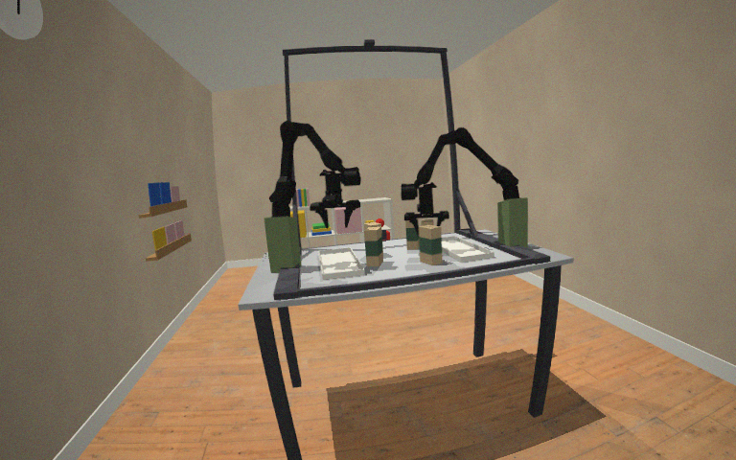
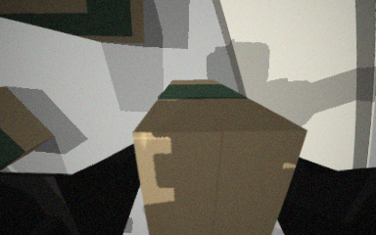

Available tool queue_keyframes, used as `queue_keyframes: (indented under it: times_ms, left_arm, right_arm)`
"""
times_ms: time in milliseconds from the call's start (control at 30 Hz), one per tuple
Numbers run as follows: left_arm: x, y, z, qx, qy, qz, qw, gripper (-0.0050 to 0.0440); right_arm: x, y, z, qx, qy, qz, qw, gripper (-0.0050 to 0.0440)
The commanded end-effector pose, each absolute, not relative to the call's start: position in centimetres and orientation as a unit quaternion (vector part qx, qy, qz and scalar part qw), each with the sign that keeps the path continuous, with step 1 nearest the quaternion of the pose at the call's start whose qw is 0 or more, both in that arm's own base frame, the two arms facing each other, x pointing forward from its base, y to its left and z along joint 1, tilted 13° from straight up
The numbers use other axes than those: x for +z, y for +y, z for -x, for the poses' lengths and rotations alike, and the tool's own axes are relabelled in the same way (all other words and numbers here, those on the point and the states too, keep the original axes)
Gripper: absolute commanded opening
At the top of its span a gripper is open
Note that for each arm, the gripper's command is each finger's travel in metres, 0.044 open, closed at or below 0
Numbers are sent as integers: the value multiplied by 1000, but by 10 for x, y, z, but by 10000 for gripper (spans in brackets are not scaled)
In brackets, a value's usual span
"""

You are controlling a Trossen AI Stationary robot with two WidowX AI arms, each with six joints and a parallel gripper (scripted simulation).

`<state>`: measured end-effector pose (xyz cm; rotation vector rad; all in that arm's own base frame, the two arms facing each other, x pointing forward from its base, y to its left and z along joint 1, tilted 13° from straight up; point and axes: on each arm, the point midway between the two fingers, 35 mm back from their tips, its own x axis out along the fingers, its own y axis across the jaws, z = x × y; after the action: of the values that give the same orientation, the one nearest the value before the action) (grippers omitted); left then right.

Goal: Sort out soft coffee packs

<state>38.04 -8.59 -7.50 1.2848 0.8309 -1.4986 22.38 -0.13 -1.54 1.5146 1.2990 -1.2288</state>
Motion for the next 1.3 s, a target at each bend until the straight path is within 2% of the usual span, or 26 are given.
queue_keyframes:
  times_ms: [0,267,400,667,1267]
  left_arm:
    - [-68,-87,-385,-608,335,-531,486,365]
    - [-68,-87,-385,-608,335,-531,486,365]
    - [-52,-83,-385,-608,335,-531,486,365]
    - [8,-68,-383,-608,335,-531,486,365]
    - [8,-68,-383,-608,335,-531,486,365]
  right_arm:
    - [-12,-2,-228,-477,507,-599,396,366]
    - [-12,-2,-228,-477,507,-599,396,366]
    - [-12,-2,-228,-477,507,-599,396,366]
    - [-12,-2,-228,-477,507,-599,396,366]
    - [-12,-2,-228,-477,507,-599,396,366]
